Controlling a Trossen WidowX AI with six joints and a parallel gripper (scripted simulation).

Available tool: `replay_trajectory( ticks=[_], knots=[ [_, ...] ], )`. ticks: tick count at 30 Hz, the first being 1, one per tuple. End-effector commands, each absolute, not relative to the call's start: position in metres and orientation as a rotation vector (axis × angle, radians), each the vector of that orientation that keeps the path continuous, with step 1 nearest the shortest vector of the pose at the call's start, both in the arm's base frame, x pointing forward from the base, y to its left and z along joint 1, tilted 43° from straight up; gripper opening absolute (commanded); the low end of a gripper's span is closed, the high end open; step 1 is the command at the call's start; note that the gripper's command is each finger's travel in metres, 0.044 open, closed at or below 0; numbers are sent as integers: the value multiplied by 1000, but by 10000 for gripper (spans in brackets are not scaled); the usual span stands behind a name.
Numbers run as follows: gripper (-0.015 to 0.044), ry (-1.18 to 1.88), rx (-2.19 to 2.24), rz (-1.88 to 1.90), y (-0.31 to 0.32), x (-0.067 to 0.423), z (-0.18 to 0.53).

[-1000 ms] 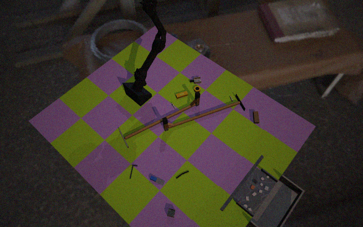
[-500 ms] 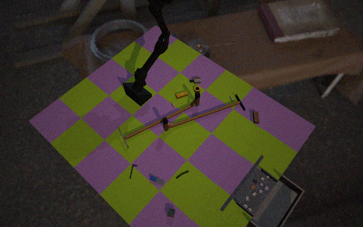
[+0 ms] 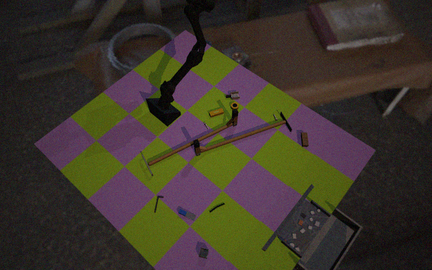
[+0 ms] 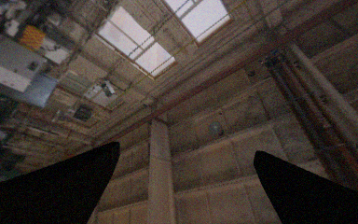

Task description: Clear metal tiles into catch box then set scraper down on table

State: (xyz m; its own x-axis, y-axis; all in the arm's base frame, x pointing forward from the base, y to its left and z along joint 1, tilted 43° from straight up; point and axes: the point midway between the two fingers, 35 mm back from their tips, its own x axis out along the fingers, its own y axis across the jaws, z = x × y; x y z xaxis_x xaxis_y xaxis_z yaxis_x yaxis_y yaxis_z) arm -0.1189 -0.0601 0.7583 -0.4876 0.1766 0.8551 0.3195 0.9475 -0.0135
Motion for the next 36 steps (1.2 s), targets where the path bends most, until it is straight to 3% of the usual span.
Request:
replay_trajectory(
  ticks=[1,27,36],
  knots=[
    [440,-2086,-388,-52,-32,-109,758],
    [440,-1810,-546,768,124,-38,723],
    [440,-1715,-556,914,150,-23,709]
  ],
)
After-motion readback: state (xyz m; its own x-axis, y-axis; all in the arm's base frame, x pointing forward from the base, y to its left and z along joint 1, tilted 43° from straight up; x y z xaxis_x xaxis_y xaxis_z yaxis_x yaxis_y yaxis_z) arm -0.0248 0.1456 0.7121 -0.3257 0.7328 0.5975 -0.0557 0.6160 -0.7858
